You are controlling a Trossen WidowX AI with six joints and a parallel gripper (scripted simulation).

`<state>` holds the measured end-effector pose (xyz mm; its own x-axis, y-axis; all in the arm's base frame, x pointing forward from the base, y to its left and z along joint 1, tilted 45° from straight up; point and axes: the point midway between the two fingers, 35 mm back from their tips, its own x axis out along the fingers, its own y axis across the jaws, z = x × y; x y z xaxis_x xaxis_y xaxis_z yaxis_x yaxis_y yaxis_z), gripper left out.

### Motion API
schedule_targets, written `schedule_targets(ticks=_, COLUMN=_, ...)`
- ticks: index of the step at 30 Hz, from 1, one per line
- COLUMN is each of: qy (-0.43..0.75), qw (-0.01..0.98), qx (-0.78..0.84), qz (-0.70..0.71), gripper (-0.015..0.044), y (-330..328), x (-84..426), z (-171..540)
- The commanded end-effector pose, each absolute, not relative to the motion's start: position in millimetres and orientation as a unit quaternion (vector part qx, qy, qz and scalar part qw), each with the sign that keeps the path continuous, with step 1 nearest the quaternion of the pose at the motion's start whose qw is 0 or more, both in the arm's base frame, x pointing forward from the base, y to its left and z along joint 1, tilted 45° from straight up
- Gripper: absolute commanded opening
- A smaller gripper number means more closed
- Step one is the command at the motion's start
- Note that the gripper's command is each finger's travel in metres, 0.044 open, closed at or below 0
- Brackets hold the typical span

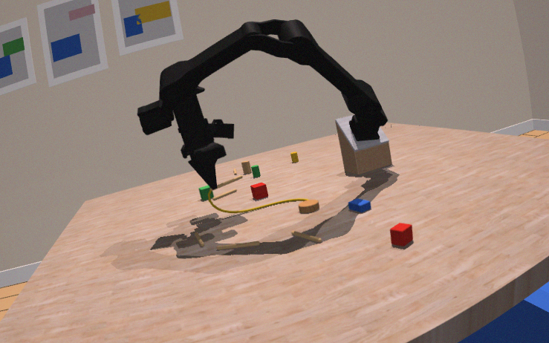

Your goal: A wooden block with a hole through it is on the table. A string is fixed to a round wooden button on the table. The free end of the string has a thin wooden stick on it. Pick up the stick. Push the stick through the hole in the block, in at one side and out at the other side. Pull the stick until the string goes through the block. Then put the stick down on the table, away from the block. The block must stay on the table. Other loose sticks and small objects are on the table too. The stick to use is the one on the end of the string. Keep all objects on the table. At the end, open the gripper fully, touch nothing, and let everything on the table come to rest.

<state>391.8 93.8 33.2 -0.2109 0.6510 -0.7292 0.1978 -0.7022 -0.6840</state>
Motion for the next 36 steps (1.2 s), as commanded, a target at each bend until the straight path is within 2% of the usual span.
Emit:
schedule_targets(ticks=1, qy=-0.349, qw=0.169, qx=-0.608, qz=0.693, gripper=0.0000, y=95.0, x=397.7, z=30.4)
schedule_targets(ticks=36, qy=-0.343, qw=0.185, qx=-0.633, qz=0.669, gripper=0.0000, y=98.3, x=440.5, z=27.4)
